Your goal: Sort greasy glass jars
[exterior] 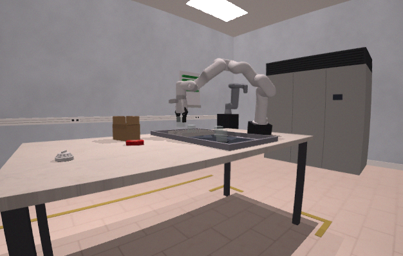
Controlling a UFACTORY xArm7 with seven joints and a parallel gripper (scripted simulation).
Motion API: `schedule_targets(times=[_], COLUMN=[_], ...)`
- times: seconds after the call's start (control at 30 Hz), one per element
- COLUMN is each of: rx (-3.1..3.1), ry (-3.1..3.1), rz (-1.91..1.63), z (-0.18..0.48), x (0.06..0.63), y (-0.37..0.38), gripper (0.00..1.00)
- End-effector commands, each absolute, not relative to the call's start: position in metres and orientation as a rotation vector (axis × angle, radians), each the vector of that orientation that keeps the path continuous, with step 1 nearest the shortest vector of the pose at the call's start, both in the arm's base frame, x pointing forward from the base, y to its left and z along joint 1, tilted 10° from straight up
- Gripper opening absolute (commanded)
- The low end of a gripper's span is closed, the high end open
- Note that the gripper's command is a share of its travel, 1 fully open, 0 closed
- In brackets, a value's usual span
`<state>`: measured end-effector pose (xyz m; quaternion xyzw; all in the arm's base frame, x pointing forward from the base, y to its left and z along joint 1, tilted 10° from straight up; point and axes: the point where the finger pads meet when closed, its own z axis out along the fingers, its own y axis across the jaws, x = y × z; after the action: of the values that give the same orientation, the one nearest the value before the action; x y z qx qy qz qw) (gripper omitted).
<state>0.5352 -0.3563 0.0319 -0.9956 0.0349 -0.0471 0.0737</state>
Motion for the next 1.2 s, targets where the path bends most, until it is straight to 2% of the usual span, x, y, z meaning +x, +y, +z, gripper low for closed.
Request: schedule_targets(times=[0.0,1.17], rx=[-2.993,-2.993], ry=[0.106,0.106], rz=[-0.150,-0.150], z=[0.026,-0.021], x=[0.538,0.542], y=[-0.357,-0.350], gripper=[0.00,0.00])
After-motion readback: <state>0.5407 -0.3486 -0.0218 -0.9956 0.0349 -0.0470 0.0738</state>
